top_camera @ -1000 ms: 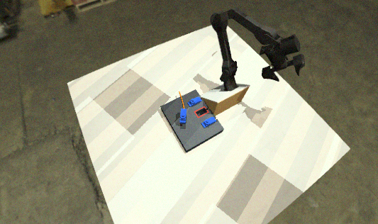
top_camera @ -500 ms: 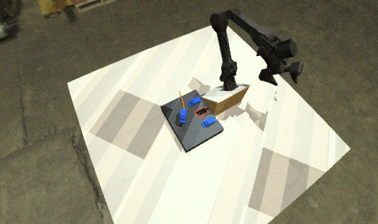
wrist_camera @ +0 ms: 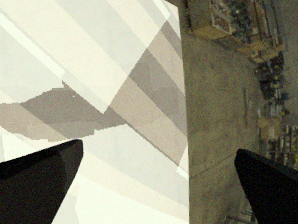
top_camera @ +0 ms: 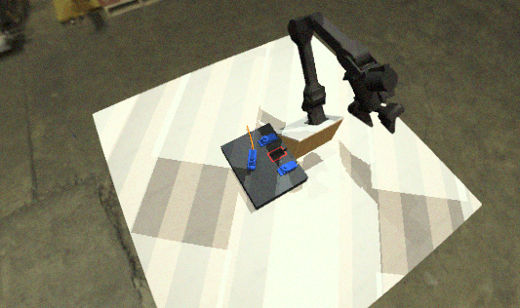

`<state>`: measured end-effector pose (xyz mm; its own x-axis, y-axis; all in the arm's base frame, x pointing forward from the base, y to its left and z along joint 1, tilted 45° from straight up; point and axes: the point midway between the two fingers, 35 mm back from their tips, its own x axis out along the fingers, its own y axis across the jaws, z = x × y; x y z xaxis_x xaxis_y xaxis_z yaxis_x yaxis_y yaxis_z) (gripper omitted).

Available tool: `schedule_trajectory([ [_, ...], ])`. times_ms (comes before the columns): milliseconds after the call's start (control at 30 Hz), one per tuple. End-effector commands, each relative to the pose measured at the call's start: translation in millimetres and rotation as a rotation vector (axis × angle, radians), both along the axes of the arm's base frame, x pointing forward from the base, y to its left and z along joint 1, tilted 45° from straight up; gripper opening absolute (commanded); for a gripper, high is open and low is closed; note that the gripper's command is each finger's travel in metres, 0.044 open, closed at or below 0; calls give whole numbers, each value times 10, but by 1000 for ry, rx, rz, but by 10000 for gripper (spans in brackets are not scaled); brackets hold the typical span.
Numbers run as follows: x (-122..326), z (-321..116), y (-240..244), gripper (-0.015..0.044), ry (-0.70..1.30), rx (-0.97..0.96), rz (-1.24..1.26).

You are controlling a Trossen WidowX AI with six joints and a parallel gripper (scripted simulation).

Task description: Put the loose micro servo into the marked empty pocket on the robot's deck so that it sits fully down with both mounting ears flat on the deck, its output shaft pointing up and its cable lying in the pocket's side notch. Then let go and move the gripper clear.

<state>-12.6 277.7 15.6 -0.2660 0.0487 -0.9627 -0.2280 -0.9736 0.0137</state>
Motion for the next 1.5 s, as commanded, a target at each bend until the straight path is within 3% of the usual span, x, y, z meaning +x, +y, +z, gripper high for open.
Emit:
schedule_trajectory([
  [0,274,-18,-10,440,-50,-45,-132],
  [700,1507,-31,-425,440,-259,-261,-740],
  [1467,2639,116,-1512,440,-556,-555,-1405],
])
